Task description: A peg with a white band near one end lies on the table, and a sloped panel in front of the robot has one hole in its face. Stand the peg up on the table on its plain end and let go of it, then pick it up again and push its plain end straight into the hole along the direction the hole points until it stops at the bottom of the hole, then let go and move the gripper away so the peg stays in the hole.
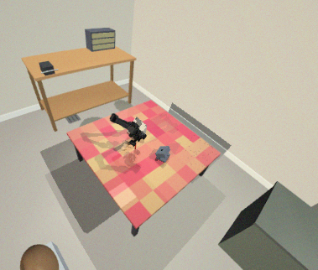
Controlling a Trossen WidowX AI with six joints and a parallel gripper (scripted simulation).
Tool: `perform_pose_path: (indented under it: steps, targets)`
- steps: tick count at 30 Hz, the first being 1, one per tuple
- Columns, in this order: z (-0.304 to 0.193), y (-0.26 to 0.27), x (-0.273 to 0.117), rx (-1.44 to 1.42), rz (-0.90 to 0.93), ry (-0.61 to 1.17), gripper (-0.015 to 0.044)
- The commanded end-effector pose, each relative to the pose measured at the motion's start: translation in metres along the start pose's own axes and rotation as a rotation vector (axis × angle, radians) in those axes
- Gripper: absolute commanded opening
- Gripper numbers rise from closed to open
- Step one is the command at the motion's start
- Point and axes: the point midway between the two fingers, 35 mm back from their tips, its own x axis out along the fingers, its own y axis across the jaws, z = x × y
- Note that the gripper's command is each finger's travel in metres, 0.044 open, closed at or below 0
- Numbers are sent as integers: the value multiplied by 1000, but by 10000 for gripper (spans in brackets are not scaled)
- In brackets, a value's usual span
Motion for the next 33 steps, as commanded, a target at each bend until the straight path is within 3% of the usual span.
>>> perform_pose_path:
  steps: [1,21,33]
  targets:
    - [1,0,7,-5,4,-3,440]
    - [4,2,36,-4,14,-6,440]
    - [3,2,33,1,9,-3,125]
